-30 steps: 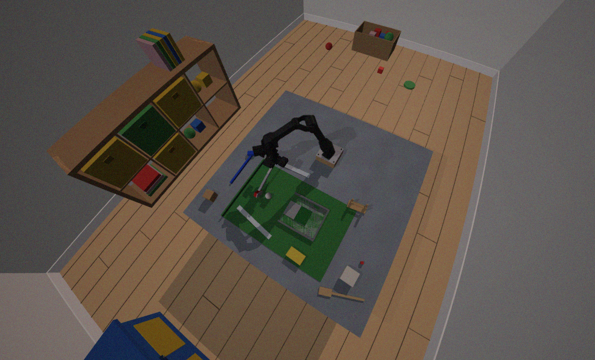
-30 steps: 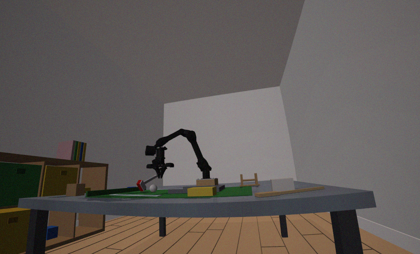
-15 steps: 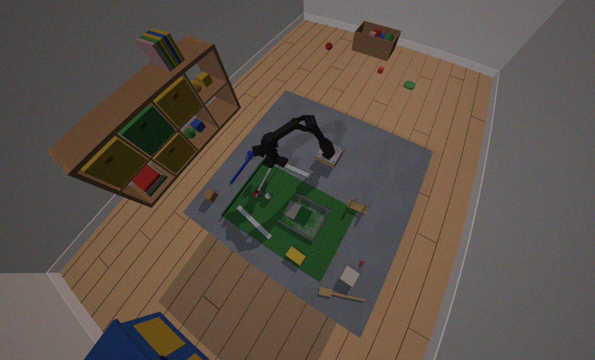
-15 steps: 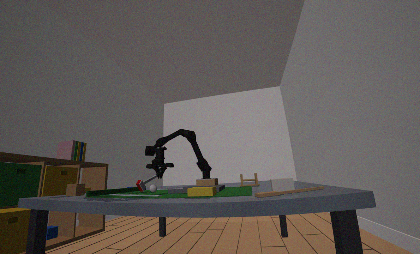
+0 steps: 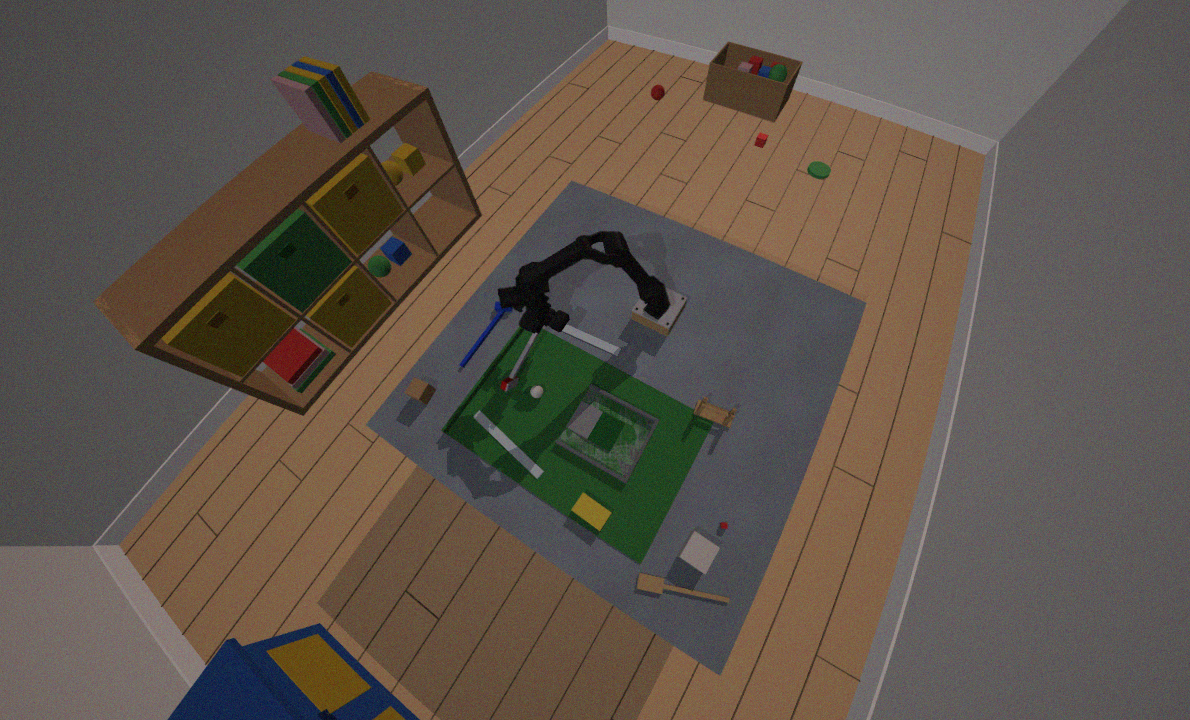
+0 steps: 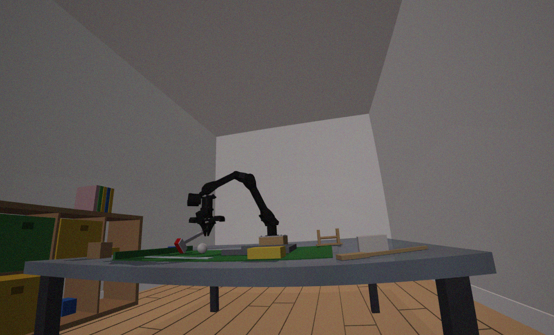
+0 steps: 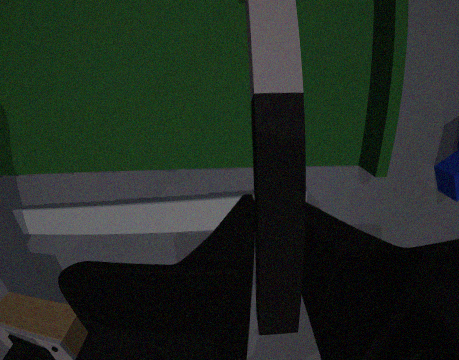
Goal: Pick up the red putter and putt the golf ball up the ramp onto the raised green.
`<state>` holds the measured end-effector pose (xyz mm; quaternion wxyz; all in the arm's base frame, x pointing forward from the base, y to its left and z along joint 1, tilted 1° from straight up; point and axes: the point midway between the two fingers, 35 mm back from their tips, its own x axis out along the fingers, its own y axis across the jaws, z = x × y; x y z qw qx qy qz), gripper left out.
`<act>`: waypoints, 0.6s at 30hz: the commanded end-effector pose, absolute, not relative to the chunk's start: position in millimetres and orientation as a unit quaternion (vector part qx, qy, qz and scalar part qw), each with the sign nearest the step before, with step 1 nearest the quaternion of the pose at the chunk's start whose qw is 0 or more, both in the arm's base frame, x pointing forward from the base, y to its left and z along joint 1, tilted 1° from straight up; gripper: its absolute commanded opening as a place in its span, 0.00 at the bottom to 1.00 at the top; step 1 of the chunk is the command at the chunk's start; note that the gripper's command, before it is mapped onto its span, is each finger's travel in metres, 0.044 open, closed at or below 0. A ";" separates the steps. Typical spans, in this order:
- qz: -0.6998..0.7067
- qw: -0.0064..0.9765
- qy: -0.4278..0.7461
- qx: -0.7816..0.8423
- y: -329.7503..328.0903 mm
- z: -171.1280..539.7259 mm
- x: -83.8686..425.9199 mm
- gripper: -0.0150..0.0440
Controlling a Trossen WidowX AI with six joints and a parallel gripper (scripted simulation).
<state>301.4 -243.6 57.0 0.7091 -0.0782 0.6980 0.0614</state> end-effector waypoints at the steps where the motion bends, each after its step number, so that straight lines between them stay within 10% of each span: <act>1: 0.061 0.710 0.697 -0.078 -223.7 58.3 301.6 0.25; 18: 0.067 0.708 0.698 -0.076 -112.0 61.1 275.3 0.25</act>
